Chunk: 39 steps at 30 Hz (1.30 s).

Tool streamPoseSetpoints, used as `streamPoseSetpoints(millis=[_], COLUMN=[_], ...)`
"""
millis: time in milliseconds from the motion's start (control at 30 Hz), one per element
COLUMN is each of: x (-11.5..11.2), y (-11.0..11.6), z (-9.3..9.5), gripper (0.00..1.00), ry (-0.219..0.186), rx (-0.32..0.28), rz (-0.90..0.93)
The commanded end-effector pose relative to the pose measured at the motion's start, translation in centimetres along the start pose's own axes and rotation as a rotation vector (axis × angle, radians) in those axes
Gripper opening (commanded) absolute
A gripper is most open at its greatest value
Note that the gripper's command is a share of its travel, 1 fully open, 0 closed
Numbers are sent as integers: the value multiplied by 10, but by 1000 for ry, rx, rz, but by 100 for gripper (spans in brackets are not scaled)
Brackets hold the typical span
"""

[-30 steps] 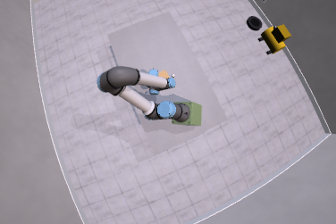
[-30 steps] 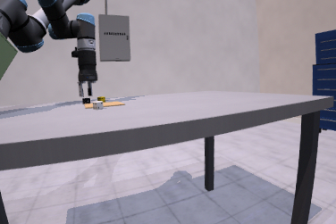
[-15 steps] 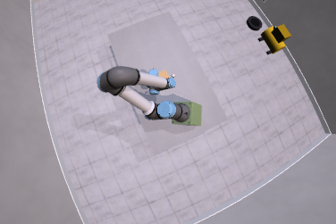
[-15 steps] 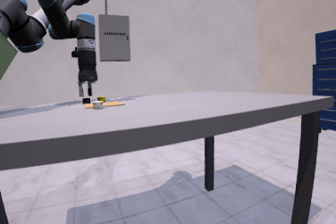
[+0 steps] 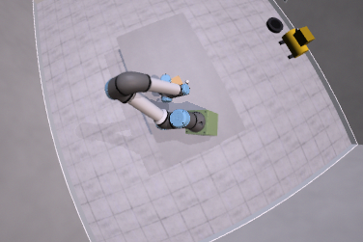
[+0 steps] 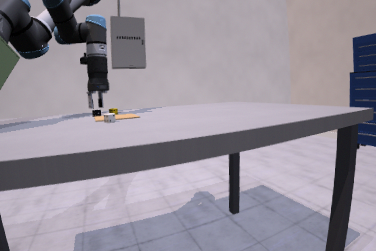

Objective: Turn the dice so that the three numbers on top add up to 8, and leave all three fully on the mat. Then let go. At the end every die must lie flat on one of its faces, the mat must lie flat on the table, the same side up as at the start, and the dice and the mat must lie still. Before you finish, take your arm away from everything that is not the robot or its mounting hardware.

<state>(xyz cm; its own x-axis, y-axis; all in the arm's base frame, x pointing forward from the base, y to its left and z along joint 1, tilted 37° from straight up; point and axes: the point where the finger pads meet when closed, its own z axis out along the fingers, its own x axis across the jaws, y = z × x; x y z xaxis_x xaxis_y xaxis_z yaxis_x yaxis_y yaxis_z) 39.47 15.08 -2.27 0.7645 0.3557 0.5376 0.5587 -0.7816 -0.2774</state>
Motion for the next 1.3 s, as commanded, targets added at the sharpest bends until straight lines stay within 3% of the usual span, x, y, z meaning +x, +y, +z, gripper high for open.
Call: streamPoseSetpoints(millis=[0,700,1267], x=[0,0,0], y=[0,0,0], z=[1,29,31], gripper=[79,79,79], ry=[1,1,1], rx=[-1,-1,-1], rz=[0,0,0])
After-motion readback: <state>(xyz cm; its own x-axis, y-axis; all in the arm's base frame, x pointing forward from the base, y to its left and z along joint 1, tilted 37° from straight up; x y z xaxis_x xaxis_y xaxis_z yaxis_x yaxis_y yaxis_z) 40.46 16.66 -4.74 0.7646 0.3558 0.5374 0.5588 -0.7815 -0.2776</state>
